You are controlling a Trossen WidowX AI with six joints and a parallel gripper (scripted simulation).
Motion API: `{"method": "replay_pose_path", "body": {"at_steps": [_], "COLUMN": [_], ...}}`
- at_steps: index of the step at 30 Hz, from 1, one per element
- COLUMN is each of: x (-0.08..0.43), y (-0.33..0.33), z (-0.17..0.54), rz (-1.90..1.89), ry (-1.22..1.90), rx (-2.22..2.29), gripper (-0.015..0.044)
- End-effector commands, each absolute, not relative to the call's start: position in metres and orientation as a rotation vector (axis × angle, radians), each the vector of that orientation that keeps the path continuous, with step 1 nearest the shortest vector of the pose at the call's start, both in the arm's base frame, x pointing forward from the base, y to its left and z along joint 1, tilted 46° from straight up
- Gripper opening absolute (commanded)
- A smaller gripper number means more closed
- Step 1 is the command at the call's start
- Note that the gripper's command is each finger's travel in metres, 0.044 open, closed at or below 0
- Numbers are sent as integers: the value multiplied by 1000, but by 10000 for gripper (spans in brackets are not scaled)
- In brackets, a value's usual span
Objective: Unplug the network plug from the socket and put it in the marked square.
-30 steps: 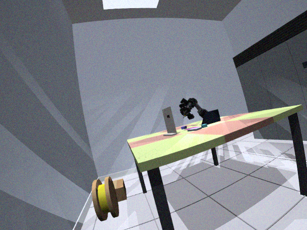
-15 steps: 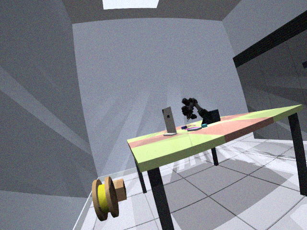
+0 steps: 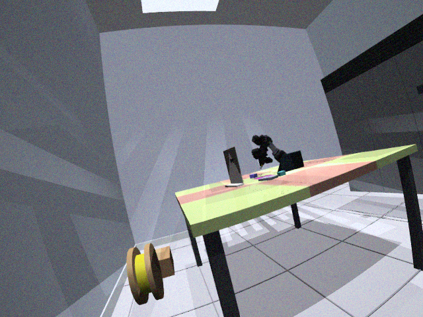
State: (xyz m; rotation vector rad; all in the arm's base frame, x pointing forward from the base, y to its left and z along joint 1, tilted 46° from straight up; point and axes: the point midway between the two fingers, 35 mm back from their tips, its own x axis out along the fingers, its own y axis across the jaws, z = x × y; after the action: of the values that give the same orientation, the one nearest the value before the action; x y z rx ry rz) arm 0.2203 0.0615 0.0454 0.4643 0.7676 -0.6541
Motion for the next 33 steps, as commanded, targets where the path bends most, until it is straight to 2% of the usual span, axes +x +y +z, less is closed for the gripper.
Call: {"method": "replay_pose_path", "body": {"at_steps": [1, 33], "x": [221, 223], "y": [57, 26], "z": [43, 12], "rz": [-660, -661], "ry": [764, 764], "rx": [461, 461], "gripper": [0, 0]}}
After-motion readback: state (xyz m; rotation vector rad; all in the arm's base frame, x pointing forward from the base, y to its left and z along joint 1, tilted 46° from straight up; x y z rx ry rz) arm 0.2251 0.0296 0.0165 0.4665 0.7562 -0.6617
